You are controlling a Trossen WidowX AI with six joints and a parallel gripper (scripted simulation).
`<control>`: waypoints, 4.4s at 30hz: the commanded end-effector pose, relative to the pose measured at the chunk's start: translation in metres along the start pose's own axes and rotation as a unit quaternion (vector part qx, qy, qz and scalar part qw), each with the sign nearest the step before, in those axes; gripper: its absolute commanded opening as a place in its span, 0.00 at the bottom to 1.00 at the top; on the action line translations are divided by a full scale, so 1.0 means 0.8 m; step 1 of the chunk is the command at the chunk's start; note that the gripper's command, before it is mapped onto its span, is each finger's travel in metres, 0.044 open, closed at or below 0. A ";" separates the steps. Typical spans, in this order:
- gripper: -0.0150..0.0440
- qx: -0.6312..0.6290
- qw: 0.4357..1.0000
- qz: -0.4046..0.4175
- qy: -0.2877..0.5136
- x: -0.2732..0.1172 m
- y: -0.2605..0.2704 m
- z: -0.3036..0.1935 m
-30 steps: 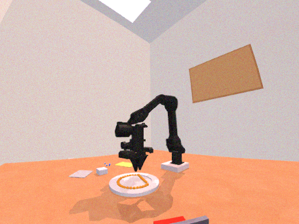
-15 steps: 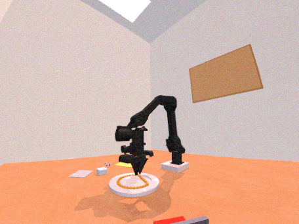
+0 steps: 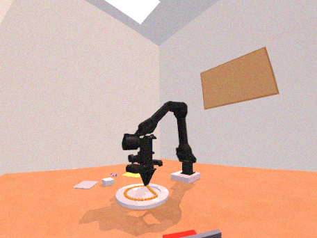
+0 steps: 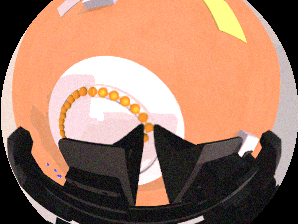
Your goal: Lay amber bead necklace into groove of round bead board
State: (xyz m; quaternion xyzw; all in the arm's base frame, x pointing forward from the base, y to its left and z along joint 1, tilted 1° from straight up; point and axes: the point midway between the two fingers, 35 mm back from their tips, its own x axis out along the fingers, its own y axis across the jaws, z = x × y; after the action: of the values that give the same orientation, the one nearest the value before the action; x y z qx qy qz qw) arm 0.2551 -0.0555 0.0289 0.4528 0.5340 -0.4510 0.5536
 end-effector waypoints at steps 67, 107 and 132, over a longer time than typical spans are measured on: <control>1.00 0.004 1.000 0.001 0.000 -0.011 -0.002 0.001; 0.46 -0.882 0.472 0.005 -0.002 -0.042 0.053 -0.084; 0.46 -0.976 0.217 0.004 -0.002 -0.048 0.061 -0.104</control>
State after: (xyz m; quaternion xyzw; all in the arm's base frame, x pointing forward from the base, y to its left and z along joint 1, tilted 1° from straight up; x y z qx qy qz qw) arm 0.2850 0.0307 0.0638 -0.4055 0.5785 0.3908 0.5901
